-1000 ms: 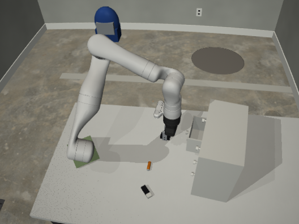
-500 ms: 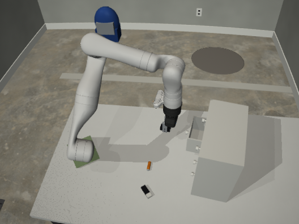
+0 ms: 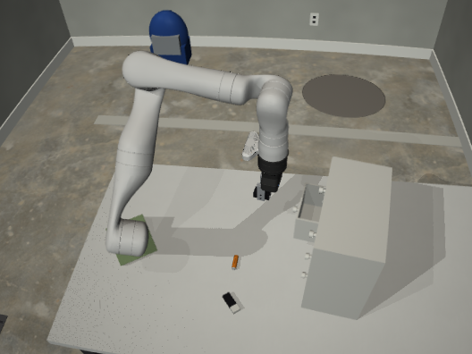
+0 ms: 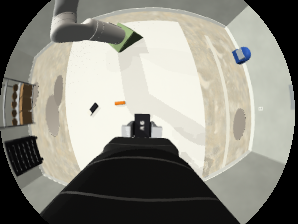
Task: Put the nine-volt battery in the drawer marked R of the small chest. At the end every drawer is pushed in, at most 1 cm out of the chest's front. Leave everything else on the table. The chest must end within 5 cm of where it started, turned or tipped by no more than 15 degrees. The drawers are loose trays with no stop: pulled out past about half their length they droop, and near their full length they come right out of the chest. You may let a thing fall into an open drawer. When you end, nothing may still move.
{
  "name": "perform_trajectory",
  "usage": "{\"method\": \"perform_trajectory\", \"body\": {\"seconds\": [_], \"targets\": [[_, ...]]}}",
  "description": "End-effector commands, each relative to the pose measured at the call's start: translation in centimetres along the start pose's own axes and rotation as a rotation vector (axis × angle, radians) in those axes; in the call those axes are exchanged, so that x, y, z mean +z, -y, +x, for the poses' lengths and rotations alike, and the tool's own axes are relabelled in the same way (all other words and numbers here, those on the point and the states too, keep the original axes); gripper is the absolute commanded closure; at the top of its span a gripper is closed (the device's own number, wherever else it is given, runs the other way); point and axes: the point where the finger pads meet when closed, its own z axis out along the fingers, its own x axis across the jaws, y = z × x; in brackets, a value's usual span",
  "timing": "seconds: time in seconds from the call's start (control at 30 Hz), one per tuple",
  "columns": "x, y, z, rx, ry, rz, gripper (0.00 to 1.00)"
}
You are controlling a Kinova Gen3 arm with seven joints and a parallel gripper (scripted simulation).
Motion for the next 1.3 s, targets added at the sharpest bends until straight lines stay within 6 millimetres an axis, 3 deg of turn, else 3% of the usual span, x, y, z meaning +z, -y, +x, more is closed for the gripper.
{"method": "perform_trajectory", "body": {"seconds": [0.0, 0.73, 1.27], "targets": [[-0.27, -0.06, 0.08, -0.002, -0.004, -0.003, 0.49], [-0.28, -0.04, 0.09, -0.002, -0.003, -0.023, 0.49], [-0.22, 0.04, 0.08, -0.002, -0.004, -0.136, 0.49]]}}
